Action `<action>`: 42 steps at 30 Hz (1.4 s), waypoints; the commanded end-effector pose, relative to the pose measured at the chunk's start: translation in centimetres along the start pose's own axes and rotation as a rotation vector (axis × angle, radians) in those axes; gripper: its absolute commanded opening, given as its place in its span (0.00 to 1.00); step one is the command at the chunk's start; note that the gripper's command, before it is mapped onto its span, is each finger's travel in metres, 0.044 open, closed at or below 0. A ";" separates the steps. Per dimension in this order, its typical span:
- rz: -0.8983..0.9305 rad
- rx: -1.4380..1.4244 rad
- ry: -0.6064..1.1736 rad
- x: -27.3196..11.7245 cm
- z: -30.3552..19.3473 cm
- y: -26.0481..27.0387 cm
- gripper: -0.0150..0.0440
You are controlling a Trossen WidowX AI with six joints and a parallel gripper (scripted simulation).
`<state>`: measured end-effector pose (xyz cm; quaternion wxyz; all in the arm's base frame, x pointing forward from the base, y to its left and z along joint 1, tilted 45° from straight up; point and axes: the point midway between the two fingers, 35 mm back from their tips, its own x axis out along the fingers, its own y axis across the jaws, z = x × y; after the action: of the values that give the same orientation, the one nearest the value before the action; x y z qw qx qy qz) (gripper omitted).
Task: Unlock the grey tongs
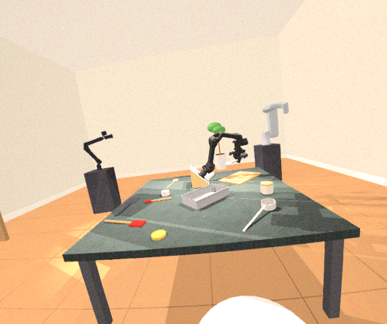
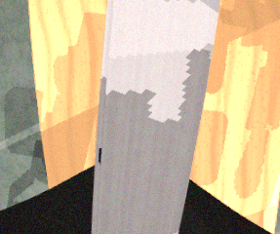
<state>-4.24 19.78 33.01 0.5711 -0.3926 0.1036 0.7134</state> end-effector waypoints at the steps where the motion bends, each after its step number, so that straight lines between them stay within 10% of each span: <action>1: 0.026 0.043 -0.067 -0.3 0.0 -0.2 0.00; 42: 0.068 0.083 -0.646 -2.1 0.4 -1.5 0.00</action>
<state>-2.79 19.64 34.58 0.5699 -0.1300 -0.0050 0.8114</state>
